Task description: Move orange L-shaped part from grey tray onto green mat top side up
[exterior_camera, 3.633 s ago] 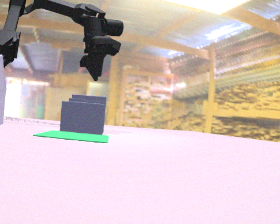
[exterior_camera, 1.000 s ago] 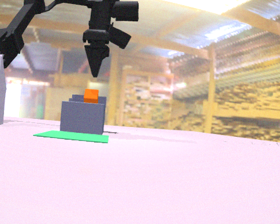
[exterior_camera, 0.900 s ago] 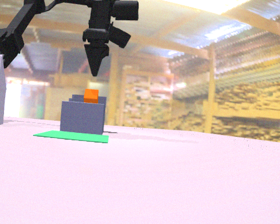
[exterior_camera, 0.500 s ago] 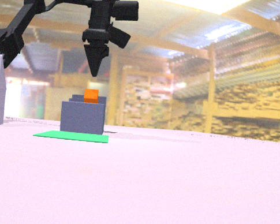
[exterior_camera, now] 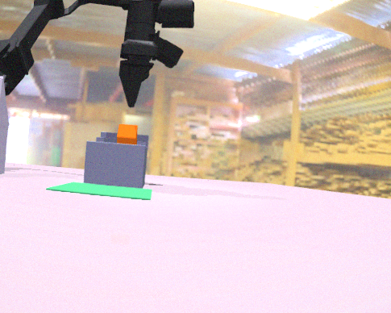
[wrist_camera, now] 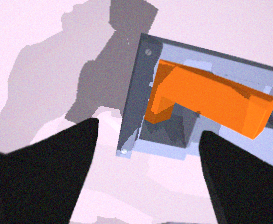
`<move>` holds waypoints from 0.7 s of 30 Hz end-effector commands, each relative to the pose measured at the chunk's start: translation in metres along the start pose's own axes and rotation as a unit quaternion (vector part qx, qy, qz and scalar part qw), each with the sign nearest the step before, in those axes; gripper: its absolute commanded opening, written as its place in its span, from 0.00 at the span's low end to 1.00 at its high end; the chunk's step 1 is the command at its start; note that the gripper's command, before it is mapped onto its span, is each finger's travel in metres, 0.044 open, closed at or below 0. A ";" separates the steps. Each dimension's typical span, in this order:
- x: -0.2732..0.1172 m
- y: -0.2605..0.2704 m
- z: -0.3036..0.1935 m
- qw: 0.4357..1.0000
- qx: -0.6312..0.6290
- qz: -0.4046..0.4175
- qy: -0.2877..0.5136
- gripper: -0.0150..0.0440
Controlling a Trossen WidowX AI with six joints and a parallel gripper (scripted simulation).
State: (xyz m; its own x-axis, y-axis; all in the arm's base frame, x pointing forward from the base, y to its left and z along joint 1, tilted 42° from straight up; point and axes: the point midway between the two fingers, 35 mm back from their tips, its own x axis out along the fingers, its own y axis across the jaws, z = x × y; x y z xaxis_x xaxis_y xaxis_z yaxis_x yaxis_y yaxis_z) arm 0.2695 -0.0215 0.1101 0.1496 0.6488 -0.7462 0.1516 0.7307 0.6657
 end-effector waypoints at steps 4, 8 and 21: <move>-0.001 -0.023 0.002 0.978 -0.207 -0.004 0.003 0.73; -0.002 -0.039 0.002 0.930 -0.367 -0.004 0.005 0.73; -0.003 -0.074 -0.001 0.743 -0.669 0.002 0.008 0.73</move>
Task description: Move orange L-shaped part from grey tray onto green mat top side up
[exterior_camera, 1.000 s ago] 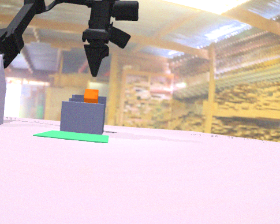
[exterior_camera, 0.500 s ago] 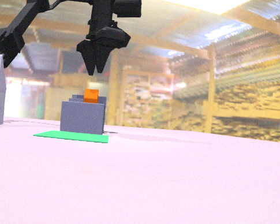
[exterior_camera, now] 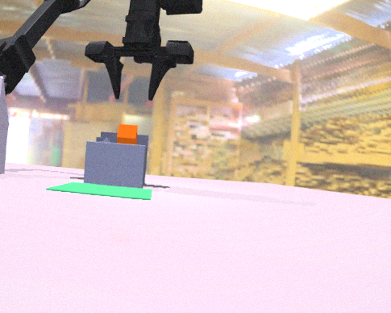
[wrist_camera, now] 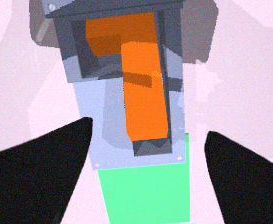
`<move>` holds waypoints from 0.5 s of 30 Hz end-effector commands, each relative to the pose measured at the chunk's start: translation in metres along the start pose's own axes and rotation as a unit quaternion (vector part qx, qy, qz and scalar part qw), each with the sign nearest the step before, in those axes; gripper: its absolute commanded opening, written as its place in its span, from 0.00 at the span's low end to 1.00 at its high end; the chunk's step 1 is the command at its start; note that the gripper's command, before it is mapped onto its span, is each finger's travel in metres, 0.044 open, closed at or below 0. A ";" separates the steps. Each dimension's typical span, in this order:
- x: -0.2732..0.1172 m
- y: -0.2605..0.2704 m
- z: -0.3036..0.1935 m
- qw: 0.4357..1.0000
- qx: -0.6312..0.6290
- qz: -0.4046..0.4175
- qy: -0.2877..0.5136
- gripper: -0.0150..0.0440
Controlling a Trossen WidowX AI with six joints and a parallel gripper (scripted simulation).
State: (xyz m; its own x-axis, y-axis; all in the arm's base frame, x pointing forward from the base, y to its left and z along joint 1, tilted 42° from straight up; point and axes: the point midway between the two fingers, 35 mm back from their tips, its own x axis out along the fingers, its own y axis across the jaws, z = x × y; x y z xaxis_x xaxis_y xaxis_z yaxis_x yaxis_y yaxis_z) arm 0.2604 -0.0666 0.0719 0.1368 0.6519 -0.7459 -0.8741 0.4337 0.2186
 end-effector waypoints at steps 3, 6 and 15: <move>-0.001 -0.004 -0.013 0.993 -0.115 0.000 0.005 0.73; 0.002 -0.004 -0.013 0.993 -0.115 0.000 0.005 0.73; 0.031 -0.004 -0.013 0.993 -0.115 0.000 0.004 0.73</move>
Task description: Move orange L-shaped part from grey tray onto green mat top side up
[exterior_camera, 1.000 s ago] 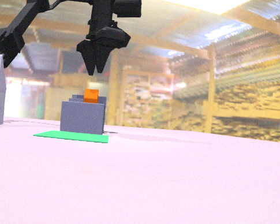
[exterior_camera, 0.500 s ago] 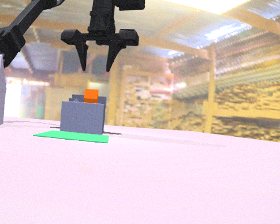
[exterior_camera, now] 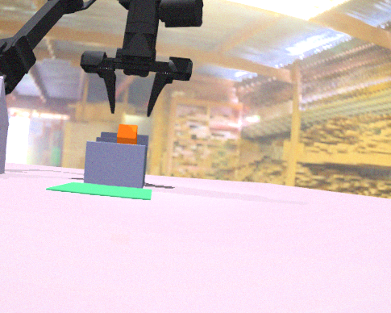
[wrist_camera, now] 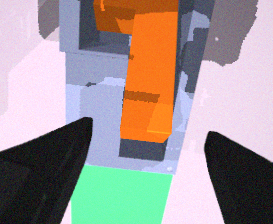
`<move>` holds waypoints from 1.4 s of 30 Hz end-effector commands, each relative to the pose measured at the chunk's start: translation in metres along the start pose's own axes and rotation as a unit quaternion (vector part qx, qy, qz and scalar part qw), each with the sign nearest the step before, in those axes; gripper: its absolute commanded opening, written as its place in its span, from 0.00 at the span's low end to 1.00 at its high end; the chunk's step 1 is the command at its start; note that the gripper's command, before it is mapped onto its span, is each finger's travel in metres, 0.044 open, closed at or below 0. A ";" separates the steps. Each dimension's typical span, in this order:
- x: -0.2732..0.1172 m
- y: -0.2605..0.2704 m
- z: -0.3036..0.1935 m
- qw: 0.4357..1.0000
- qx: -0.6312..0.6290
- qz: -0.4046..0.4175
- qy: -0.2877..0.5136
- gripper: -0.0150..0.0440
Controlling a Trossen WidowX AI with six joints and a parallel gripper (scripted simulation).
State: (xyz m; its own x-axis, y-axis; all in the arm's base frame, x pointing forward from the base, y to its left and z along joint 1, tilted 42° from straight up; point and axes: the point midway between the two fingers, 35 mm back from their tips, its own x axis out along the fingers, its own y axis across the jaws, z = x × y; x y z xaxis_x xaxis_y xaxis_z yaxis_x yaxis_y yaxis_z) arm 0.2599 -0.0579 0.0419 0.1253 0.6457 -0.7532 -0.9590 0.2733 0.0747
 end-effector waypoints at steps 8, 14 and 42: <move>0.014 -0.002 0.000 1.000 0.000 -0.005 -0.002 0.73; 0.024 -0.003 0.000 1.000 0.000 -0.005 -0.002 0.73; 0.047 -0.002 0.000 1.000 -0.001 -0.003 0.000 0.47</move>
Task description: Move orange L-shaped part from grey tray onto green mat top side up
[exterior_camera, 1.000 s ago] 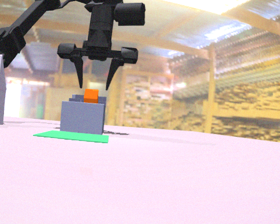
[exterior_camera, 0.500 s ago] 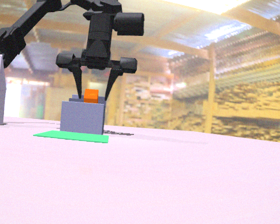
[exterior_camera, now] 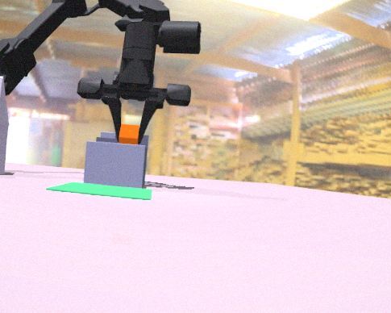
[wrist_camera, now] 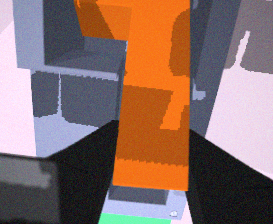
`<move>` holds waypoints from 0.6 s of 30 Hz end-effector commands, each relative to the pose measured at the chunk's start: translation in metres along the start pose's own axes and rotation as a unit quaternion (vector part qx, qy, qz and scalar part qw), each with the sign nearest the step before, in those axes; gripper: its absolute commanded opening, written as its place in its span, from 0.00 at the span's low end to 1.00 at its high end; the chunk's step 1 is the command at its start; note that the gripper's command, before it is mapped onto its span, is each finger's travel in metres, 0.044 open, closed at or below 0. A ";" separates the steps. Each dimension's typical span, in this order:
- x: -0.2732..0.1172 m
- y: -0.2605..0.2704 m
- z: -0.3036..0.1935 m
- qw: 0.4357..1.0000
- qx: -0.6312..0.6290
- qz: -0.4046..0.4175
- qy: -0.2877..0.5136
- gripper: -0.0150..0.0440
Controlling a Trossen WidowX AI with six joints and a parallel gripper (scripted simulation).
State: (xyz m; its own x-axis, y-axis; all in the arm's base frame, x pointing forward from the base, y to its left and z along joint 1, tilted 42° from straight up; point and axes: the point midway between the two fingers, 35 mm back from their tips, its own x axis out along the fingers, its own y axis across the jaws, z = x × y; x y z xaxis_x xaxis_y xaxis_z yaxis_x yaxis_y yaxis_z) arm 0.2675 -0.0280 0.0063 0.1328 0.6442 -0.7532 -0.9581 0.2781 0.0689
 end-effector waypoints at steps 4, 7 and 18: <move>0.000 0.000 0.000 1.000 -0.001 0.000 0.000 0.43; 0.000 0.000 0.000 1.000 -0.001 0.000 0.000 0.29; -0.007 0.000 0.000 1.000 -0.001 0.000 -0.001 0.25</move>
State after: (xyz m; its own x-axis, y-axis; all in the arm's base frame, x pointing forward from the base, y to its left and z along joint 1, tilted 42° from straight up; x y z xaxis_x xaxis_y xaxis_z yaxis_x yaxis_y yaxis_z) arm 0.2665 -0.0296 0.0088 0.1307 0.6462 -0.7519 -0.9582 0.2769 0.0714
